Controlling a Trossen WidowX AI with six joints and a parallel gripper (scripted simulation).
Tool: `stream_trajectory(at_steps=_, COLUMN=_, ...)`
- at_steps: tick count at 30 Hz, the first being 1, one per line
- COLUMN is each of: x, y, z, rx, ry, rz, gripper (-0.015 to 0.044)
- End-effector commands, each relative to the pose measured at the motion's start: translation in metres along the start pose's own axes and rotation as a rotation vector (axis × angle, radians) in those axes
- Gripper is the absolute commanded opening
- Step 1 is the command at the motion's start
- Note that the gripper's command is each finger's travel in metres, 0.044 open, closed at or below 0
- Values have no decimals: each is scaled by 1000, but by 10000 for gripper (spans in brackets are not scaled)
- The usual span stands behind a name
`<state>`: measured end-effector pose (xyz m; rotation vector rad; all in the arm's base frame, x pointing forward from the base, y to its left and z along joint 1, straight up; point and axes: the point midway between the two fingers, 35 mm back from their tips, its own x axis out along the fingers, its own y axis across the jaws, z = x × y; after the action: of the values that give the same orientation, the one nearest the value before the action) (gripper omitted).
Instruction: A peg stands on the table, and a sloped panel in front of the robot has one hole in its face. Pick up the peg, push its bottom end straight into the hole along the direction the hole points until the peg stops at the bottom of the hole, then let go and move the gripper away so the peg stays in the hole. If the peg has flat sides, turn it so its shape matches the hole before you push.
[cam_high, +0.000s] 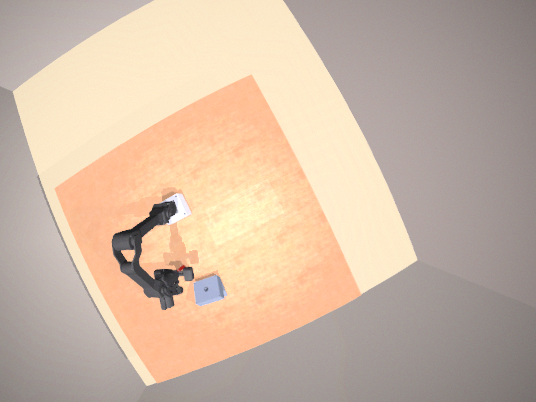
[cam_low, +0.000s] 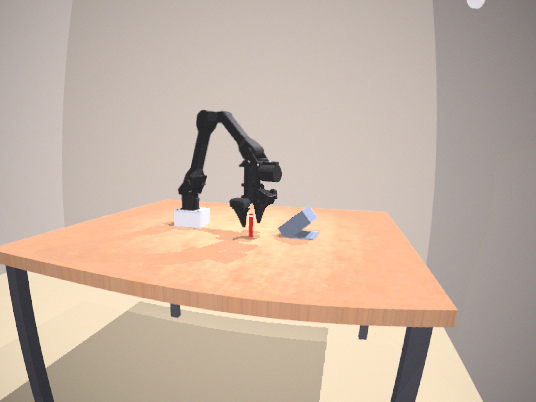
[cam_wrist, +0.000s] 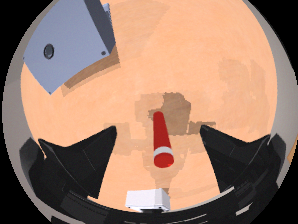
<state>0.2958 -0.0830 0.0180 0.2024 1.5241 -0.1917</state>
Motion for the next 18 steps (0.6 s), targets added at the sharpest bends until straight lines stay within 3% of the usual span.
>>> stream_trajectory(at_steps=1, x=0, y=0, z=0, rx=0, ry=0, rz=0, gripper=414)
stream_trajectory(at_steps=16, x=0, y=0, z=0, rx=0, ry=0, rz=0, gripper=20)
stream_trajectory(at_steps=18, x=0, y=0, z=0, rx=0, ry=0, rz=0, gripper=7)
